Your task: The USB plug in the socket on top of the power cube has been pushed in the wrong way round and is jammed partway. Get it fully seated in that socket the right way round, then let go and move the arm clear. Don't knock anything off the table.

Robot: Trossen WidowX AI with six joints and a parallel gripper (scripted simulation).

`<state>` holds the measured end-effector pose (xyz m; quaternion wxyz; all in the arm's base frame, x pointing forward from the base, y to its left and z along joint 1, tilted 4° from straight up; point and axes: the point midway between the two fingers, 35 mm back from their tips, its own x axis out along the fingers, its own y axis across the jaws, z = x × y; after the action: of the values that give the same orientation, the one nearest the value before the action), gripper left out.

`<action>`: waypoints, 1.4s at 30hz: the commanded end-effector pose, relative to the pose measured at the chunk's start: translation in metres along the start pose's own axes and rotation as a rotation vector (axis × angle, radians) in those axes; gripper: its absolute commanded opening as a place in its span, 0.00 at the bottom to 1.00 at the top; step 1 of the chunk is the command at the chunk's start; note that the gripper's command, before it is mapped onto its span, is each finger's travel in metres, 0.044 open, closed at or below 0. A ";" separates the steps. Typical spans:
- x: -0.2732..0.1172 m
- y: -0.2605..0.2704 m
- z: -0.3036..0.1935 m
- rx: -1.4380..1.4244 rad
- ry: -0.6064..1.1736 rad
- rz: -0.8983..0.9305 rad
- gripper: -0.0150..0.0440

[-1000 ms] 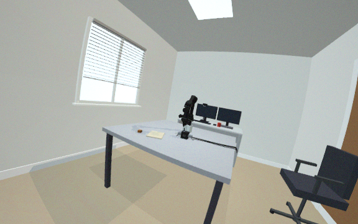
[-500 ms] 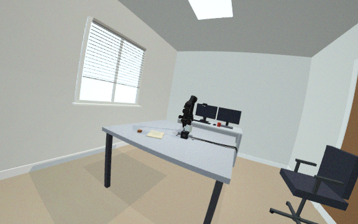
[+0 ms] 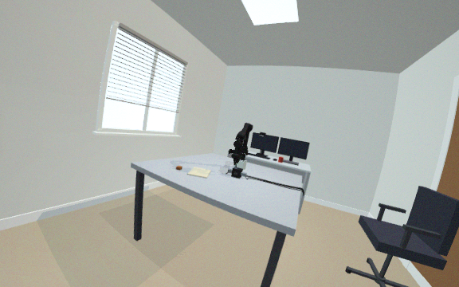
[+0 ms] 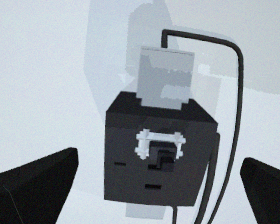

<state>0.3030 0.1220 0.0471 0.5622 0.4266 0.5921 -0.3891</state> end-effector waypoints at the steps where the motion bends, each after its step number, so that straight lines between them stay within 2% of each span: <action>1: 0.005 -0.001 -0.001 0.003 0.005 -0.005 1.00; 6: 0.005 -0.001 -0.001 0.003 0.005 -0.005 1.00; 23: 0.004 -0.001 0.000 0.000 0.000 -0.003 0.25; 42: 0.004 -0.001 0.000 0.000 0.000 -0.004 0.25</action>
<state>0.3021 0.1218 0.0432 0.5613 0.4255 0.5929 -0.3903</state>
